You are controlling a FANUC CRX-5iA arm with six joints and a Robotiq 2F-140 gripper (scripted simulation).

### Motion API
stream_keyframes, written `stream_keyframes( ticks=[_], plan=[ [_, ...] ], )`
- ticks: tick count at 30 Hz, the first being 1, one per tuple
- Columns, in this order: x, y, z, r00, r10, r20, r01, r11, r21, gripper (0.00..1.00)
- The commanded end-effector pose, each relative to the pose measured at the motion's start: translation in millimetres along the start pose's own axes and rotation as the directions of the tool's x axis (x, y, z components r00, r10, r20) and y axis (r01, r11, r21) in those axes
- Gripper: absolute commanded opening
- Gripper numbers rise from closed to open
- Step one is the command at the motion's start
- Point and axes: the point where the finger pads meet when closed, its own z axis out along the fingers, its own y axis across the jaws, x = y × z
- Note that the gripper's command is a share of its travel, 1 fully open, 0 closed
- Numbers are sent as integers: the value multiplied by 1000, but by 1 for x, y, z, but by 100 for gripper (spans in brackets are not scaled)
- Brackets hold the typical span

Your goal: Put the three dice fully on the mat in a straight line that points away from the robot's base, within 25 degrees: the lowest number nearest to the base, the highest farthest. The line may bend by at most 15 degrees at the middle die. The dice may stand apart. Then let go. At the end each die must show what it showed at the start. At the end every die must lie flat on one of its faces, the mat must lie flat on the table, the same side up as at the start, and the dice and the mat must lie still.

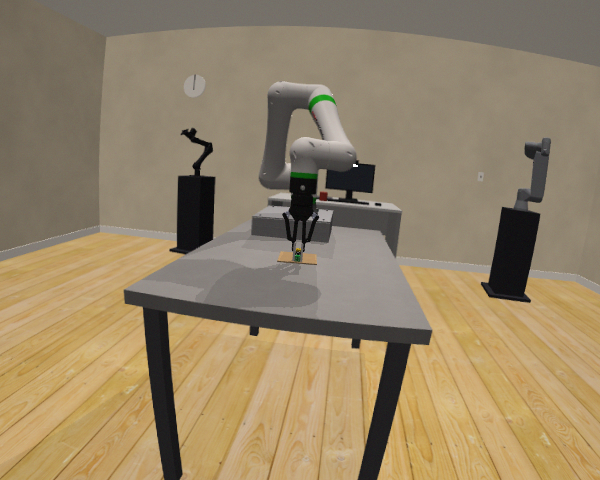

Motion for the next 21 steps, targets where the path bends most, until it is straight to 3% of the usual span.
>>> stream_keyframes(
  ticks=[1,8,21],
  plan=[
    [0,0,0,1000,0,0,0,1000,0,9],
    [0,0,0,1000,0,0,0,1000,0,9],
    [0,0,0,1000,0,0,0,1000,0,19]
  ],
)
